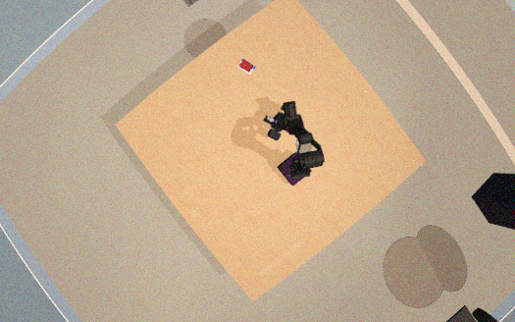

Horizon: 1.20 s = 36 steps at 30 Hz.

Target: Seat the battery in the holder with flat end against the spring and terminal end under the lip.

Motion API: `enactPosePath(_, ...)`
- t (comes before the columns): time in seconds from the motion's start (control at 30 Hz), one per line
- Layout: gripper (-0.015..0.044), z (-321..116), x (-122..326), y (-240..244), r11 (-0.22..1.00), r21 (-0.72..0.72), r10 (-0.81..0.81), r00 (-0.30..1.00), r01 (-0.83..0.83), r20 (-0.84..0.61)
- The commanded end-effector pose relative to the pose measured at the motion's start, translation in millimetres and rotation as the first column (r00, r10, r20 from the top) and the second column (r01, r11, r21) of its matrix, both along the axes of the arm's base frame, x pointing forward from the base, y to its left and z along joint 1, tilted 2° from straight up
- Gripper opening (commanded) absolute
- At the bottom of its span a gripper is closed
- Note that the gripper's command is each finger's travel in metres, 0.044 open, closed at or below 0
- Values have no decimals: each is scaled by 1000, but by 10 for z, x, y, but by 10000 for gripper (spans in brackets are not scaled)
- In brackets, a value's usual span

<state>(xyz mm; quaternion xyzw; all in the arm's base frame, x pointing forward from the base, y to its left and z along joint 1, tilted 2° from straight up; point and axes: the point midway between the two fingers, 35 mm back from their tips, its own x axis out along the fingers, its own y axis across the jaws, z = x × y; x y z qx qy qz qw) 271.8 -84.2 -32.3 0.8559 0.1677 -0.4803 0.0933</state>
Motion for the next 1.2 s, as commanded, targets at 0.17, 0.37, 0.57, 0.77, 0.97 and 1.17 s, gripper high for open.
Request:
enactPosePath(0.17, 65, -24, -102, -17, 1000, -6, -6, 1000, 5, -10)
enactPosePath(0.37, 65, -31, -94, -16, 1000, -12, -7, 1000, 6, -28)
enactPosePath(0.57, 65, -49, -64, -10, 1000, -24, -4, 998, 2, -70)
enactPosePath(0.77, 65, -64, -40, -5, 999, -37, -2, 994, -2, -114)
enactPosePath(0.97, 65, -77, -12, 8, 999, -49, 3, 988, -11, -154)
enactPosePath(1.17, 65, -89, 8, 17, 998, -63, 3, 980, -16, -197)
